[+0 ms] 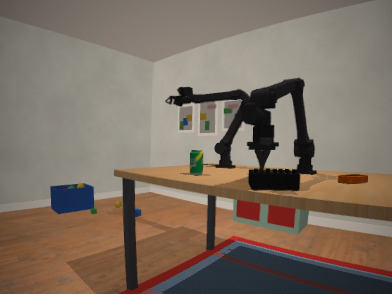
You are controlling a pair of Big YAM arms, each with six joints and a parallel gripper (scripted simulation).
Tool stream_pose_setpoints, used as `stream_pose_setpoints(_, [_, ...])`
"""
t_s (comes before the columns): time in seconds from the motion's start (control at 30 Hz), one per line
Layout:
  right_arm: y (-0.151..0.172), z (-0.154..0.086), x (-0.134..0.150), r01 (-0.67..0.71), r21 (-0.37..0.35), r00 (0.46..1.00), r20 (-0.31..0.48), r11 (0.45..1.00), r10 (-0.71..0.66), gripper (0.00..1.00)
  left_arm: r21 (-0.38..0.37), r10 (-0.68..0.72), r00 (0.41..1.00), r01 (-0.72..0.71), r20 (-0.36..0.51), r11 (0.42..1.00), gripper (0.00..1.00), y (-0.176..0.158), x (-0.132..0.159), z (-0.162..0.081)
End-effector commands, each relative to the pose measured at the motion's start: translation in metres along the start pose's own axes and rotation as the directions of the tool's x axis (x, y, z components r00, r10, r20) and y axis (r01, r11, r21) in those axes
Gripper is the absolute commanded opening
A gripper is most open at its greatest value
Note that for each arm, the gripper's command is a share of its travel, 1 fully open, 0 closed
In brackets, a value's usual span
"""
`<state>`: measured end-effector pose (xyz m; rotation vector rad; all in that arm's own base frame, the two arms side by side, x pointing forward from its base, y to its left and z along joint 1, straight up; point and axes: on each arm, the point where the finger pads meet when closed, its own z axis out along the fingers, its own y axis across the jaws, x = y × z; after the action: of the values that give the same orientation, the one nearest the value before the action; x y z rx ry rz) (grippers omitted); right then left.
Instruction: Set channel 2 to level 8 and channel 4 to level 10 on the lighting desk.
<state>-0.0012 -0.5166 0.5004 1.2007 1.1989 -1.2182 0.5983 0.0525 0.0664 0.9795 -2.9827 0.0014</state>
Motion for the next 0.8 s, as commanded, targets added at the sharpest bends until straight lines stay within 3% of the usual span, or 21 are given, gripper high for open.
stream_pose_setpoints(0.0, [0.0031, 0.0068, 0.0091, -0.005, -0.008, 1.000, -0.008, 1.000, 0.005, 1.00, 0.011, -0.019, 1.000, 0.019, 0.023, 1.000, 0.00, 0.0004, -0.0066, -0.0038])
stream_pose_setpoints(0.77, [0.0031, 0.0068, 0.0091, -0.005, -0.008, 1.000, -0.008, 1.000, 0.005, 1.00, 0.015, -0.017, 0.999, 0.017, 0.029, 1.000, 0.00, -0.0004, -0.0045, -0.0092])
